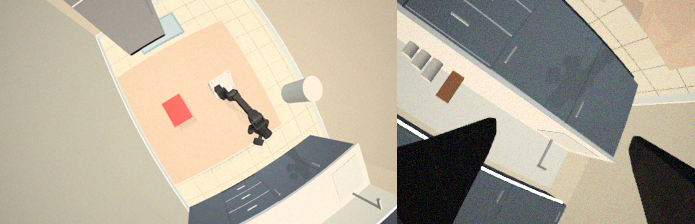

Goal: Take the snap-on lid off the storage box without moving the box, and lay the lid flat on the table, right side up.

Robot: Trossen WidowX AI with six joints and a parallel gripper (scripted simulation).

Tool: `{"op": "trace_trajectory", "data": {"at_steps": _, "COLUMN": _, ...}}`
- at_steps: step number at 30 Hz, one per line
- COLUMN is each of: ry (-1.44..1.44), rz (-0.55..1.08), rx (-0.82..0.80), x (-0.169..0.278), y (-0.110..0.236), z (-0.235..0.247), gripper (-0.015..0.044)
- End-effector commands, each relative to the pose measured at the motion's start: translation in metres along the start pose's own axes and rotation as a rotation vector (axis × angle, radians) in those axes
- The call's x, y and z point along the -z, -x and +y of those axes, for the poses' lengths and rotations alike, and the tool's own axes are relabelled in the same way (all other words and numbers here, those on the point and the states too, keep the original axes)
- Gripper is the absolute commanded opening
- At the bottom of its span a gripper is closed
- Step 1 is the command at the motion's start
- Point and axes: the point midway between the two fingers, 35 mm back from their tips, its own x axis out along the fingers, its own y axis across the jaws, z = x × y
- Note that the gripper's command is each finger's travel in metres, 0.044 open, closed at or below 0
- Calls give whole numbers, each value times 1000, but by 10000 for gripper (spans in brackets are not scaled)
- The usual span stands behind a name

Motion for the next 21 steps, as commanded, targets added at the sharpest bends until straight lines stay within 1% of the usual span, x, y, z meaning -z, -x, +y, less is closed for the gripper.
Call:
{"op": "trace_trajectory", "data": {"at_steps": 1, "ry": 2, "rz": -7, "rx": -4, "x": -1, "y": -1, "z": 0, "gripper": 374}}
{"op": "trace_trajectory", "data": {"at_steps": 3, "ry": 22, "rz": -61, "rx": -35, "x": -11, "y": -12, "z": 3, "gripper": 321}}
{"op": "trace_trajectory", "data": {"at_steps": 6, "ry": 68, "rz": -156, "rx": -69, "x": -33, "y": -39, "z": 10, "gripper": 243}}
{"op": "trace_trajectory", "data": {"at_steps": 7, "ry": 82, "rz": -187, "rx": -78, "x": -42, "y": -48, "z": 13, "gripper": 235}}
{"op": "trace_trajectory", "data": {"at_steps": 10, "ry": 118, "rz": -279, "rx": -102, "x": -71, "y": -70, "z": 25, "gripper": 235}}
{"op": "trace_trajectory", "data": {"at_steps": 13, "ry": 146, "rz": -334, "rx": -124, "x": -88, "y": -76, "z": 34, "gripper": 235}}
{"op": "trace_trajectory", "data": {"at_steps": 20, "ry": 215, "rz": -584, "rx": -190, "x": -183, "y": -86, "z": 79, "gripper": 235}}
{"op": "trace_trajectory", "data": {"at_steps": 21, "ry": 220, "rz": -593, "rx": -194, "x": -185, "y": -85, "z": 80, "gripper": 235}}
